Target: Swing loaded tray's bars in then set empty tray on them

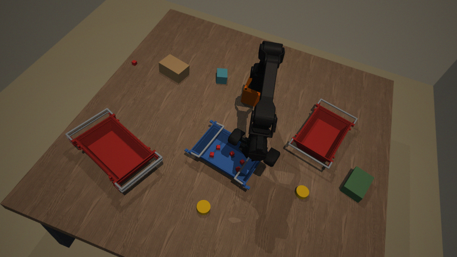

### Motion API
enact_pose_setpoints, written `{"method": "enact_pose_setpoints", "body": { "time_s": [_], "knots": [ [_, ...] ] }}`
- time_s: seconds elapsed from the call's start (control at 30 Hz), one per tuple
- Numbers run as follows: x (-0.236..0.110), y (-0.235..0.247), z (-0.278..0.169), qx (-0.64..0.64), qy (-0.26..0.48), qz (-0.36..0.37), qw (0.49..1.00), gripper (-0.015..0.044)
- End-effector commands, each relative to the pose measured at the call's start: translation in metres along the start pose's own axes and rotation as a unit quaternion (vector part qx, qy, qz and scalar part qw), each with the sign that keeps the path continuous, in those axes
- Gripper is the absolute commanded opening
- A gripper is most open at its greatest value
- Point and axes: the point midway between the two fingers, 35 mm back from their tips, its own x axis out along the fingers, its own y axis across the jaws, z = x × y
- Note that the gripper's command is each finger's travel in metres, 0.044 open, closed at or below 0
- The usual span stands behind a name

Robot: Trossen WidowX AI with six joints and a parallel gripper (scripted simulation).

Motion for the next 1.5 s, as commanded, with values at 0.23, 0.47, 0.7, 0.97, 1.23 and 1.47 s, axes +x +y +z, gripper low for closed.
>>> {"method": "enact_pose_setpoints", "body": {
  "time_s": [0.23, 0.47, 0.7, 0.97, 1.23, 1.47],
  "knots": [
    [-0.072, -0.003, -0.007, 0.000, 0.011, -0.005, 1.000, 0.0367],
    [-0.150, 0.002, 0.004, -0.001, 0.023, -0.010, 1.000, 0.0440],
    [-0.099, -0.074, 0.068, 0.006, 0.009, -0.012, 1.000, 0.0440],
    [-0.058, -0.130, 0.200, 0.016, -0.002, -0.013, 1.000, 0.0440],
    [-0.014, -0.114, 0.328, 0.026, -0.010, -0.008, 1.000, 0.0440],
    [-0.009, -0.110, 0.337, 0.027, -0.010, -0.007, 1.000, 0.0440]
  ]
}}
